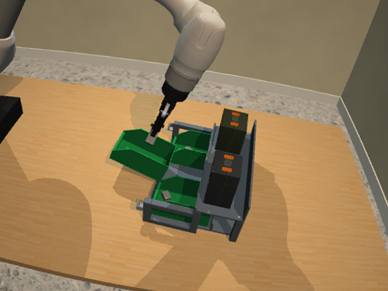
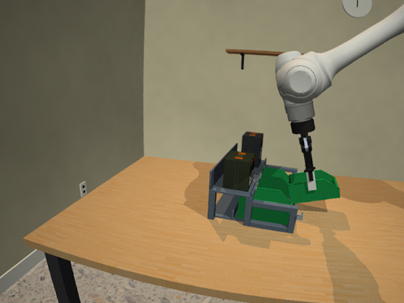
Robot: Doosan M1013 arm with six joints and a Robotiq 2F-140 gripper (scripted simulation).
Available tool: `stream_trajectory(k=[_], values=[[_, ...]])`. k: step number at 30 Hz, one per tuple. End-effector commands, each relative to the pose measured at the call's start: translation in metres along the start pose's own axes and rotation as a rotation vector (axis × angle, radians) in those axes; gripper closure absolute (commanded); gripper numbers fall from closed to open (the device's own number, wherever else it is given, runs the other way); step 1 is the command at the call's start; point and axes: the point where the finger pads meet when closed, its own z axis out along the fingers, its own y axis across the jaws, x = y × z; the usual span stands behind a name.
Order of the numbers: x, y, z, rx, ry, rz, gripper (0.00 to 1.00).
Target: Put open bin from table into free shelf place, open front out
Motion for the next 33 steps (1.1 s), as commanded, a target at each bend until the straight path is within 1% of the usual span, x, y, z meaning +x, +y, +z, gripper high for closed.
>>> stream_trajectory(k=[1,33], values=[[-0.004,-0.001,-0.002,-0.004,0.001,-0.002,1.00],[-0.037,-0.001,-0.011,-0.006,0.001,-0.002,1.00]])
